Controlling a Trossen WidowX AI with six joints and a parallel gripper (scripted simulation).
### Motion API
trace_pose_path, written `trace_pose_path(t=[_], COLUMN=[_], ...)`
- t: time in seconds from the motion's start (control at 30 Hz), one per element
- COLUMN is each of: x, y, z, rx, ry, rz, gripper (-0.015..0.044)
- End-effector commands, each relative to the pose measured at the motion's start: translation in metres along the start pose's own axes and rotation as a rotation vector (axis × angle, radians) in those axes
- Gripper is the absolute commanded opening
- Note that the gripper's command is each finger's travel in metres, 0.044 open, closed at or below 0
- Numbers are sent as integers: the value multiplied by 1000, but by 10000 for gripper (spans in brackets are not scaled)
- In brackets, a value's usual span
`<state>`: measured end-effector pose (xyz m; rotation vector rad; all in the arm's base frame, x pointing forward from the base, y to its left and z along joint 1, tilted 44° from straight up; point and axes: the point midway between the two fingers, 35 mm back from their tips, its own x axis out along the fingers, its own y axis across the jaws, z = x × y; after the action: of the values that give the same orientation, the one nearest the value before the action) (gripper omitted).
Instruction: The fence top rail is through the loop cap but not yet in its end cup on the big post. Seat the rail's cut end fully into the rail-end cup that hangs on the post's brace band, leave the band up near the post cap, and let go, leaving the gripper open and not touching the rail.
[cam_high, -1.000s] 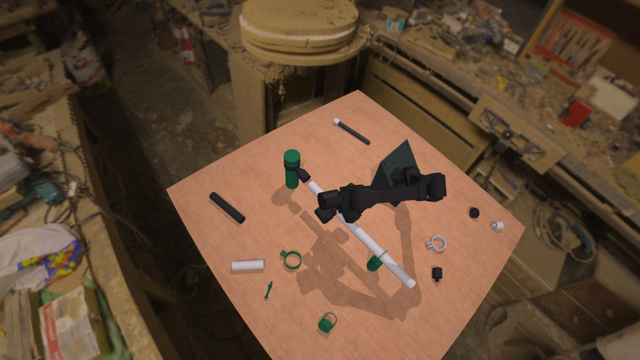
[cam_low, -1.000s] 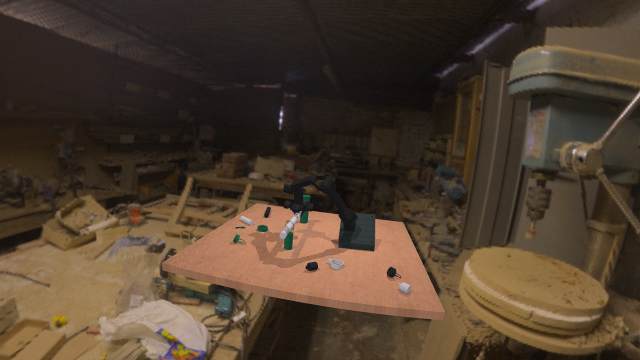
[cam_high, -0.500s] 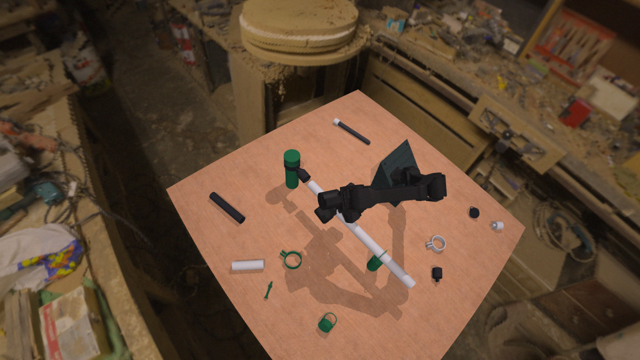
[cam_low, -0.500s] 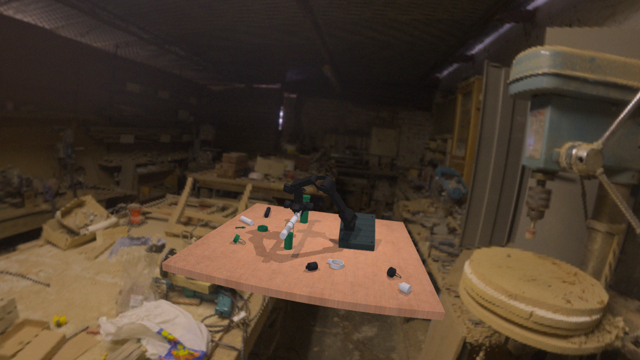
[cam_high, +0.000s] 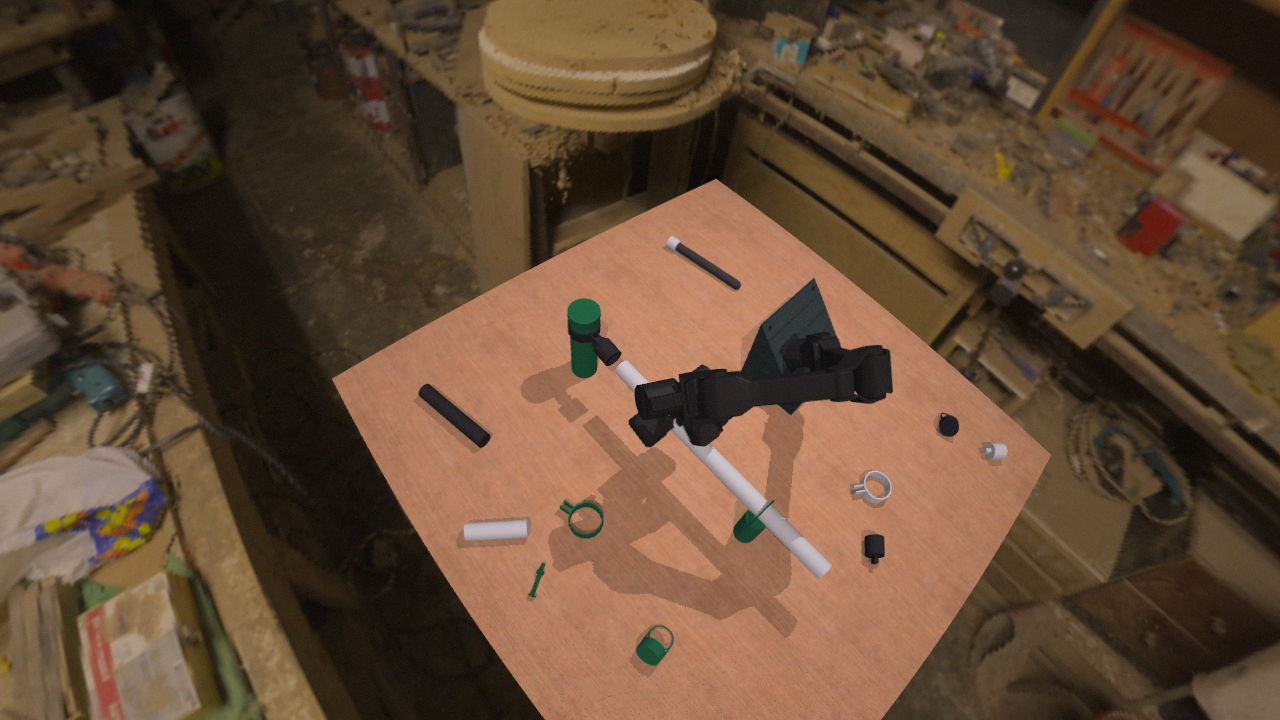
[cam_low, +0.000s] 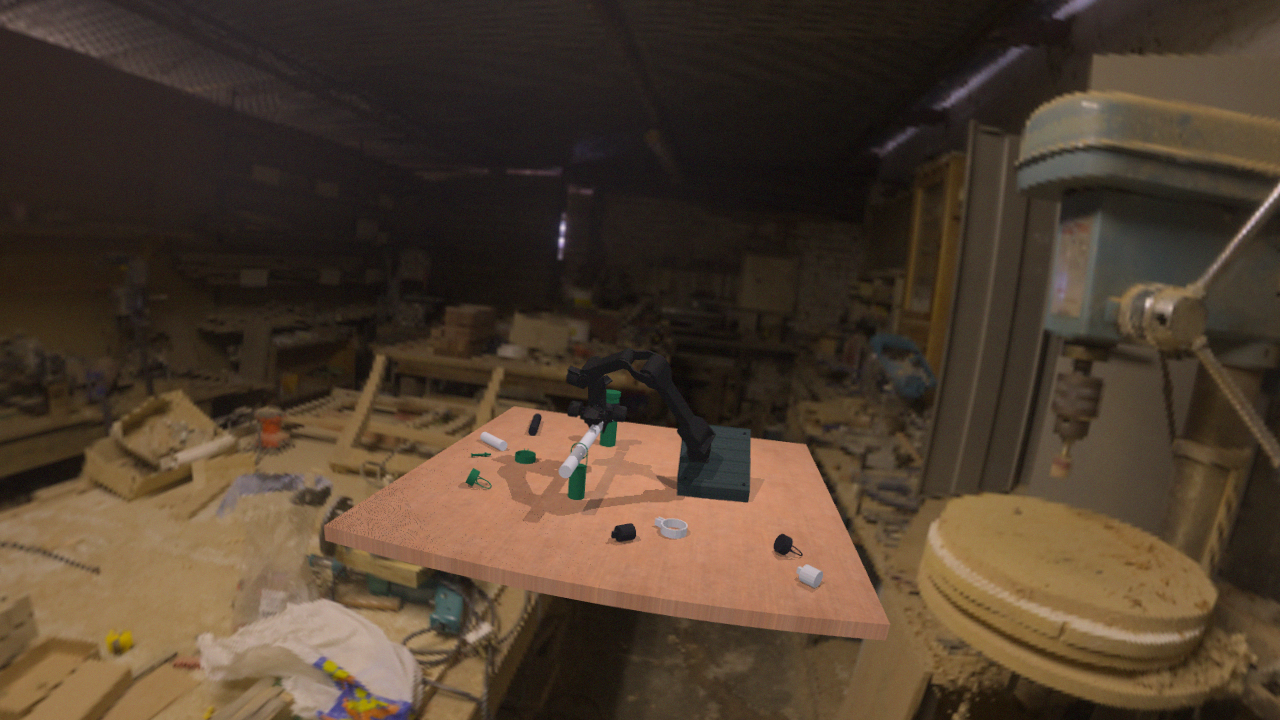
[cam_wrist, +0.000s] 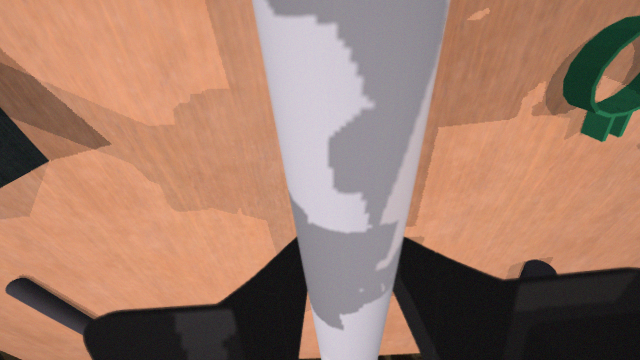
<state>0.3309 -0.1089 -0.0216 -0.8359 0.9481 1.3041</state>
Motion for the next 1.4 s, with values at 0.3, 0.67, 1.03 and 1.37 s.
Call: trace_pose_path(t=[0.3,0.67,1.03,1.37], x=[-7,-10,-2,2], y=[-5,-6,-4,-3], z=[-7,-11,-21,-27], rx=[-2,-2,-8,-11], ry=[5,5,-1,-4], rz=[-10,-10,-1,3], gripper=[0,0,0,0])
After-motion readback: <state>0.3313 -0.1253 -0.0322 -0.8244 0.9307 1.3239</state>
